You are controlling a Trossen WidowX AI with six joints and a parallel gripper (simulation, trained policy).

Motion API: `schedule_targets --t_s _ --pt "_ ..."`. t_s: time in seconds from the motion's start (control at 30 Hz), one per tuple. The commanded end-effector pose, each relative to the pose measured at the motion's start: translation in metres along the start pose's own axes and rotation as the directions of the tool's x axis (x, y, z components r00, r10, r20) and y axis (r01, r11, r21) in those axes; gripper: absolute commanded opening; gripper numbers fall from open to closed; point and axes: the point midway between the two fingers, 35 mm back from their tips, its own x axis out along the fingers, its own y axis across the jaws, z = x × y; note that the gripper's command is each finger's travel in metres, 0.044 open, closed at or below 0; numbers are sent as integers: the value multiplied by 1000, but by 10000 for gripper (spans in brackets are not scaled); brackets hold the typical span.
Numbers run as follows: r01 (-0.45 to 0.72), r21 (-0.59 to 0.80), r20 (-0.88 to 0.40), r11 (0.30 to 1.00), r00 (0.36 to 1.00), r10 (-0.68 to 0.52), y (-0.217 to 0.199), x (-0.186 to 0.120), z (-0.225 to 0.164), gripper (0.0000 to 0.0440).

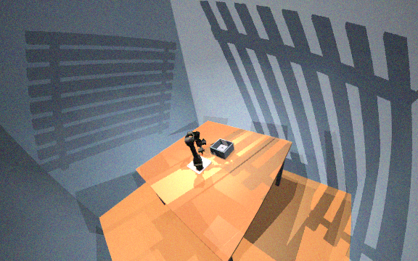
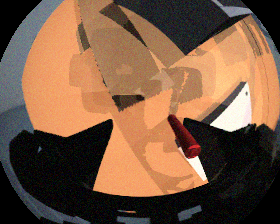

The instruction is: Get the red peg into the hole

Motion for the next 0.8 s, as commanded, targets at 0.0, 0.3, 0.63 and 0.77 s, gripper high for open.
schedule_targets --t_s 0.0,0.3,0.63,0.77 --pt "0 -2 -8 1000 1000 0 3 -9 -2 0" --pt "83 43 -37 996 996 -81 -11 -3 -6 0" --pt "109 61 19 992 994 -111 -13 -8 9 0" --pt "135 50 35 990 990 -137 -16 -23 16 0"
